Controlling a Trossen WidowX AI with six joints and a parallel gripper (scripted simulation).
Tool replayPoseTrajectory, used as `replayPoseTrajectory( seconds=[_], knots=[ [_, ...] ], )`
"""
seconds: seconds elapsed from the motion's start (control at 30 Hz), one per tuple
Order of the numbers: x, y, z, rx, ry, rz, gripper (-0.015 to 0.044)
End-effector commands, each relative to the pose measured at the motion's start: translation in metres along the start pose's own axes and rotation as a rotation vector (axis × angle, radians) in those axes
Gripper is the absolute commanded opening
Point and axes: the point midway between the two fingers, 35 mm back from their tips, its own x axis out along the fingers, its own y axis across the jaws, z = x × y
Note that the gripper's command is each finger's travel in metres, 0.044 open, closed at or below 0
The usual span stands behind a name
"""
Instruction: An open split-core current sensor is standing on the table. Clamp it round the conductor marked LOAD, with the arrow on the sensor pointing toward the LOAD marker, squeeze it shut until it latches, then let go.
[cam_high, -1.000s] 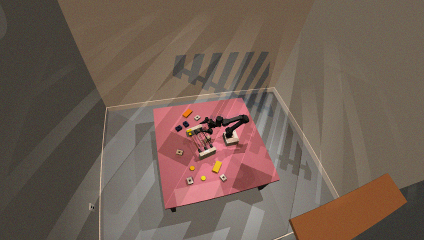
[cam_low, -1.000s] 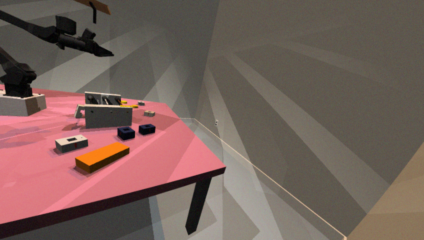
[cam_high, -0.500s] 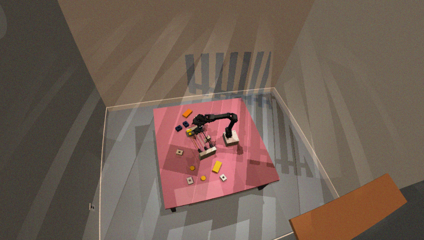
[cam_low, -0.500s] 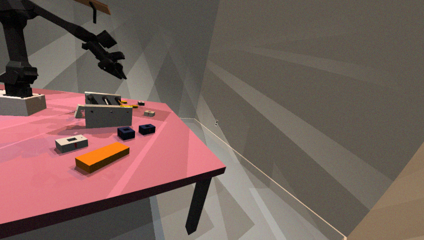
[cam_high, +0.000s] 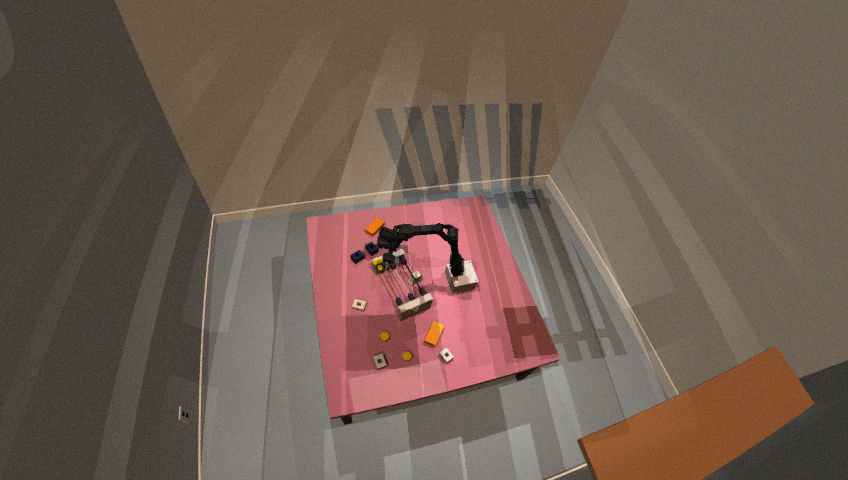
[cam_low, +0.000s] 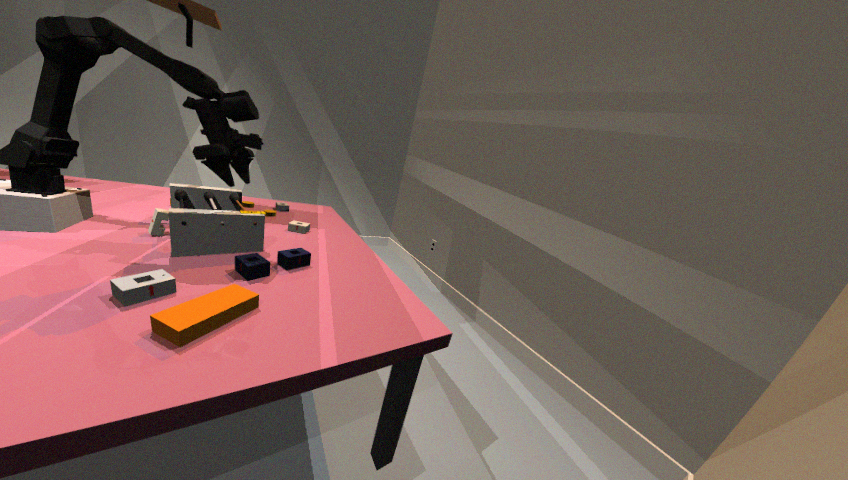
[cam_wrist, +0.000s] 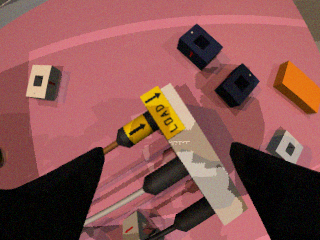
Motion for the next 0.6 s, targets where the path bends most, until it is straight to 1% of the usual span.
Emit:
replayPoseTrajectory(
  seconds=[0.0, 0.27, 0.3, 0.4, 0.57],
  knots=[
    [0.000, 0.000, 0.002, -0.003, 0.002, 0.003, 0.0440],
    [0.000, 0.000, 0.002, -0.003, 0.002, 0.003, 0.0440],
    [0.000, 0.000, 0.000, -0.010, 0.004, 0.005, 0.0414],
    [-0.007, 0.003, -0.027, -0.101, 0.032, 0.028, 0.0335],
    [-0.017, 0.009, -0.091, -0.297, 0.084, 0.088, 0.0332]
  ],
)
